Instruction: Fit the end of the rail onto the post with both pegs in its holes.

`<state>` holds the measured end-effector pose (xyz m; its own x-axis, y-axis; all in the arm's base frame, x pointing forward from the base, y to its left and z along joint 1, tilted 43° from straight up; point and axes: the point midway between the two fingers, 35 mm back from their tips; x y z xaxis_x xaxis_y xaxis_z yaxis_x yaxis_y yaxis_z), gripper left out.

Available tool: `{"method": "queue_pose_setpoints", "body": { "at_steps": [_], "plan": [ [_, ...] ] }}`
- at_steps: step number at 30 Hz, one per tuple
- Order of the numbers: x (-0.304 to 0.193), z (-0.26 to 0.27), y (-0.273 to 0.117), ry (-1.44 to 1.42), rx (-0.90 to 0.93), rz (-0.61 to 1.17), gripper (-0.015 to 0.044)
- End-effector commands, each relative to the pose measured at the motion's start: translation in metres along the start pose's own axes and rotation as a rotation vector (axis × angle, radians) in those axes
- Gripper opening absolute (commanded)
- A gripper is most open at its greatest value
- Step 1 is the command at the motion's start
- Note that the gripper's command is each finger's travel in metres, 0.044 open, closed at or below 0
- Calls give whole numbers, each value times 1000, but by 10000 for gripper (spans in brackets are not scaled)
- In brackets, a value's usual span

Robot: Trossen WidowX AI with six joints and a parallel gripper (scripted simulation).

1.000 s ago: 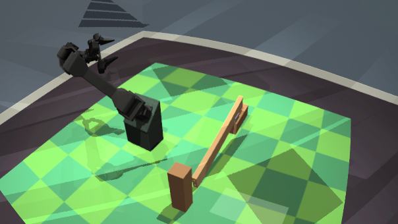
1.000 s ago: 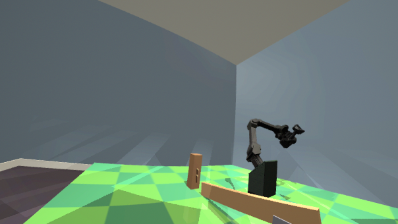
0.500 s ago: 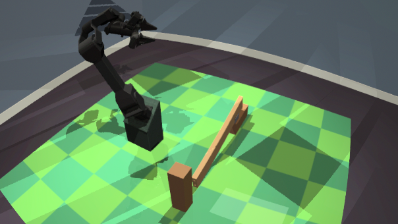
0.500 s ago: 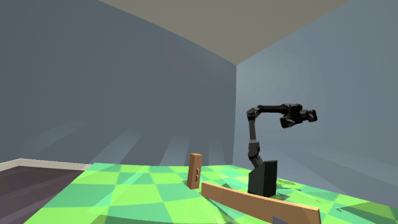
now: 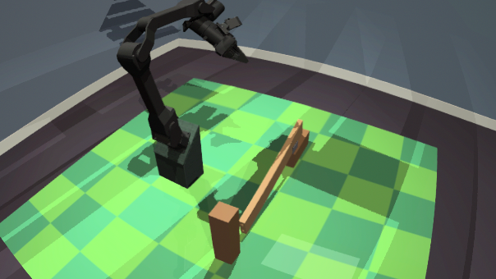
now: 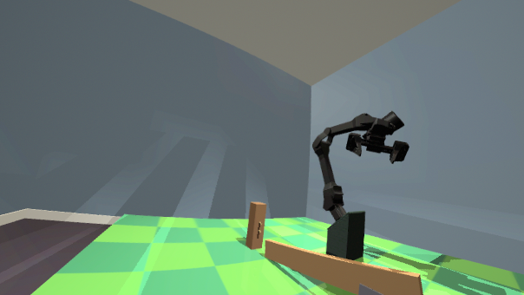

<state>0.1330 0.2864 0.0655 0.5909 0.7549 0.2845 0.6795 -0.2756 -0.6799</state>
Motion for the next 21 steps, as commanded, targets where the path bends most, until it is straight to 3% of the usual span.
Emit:
{"method": "queue_pose_setpoints", "body": {
  "at_steps": [1,12,21],
  "plan": [
    [-1,-44,55,-172,-17,156,440],
    [-36,-135,142,-415,60,427,440],
    [-115,-214,208,-702,288,641,440]
  ]
}}
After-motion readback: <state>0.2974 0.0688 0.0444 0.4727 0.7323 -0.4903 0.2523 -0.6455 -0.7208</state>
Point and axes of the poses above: the point midway between the two fingers, 35 mm back from their tips, its own y axis out along the fingers, its own z axis across the jaws, x = y × z, and after that the axes turned 6 degrees about y, right-handed
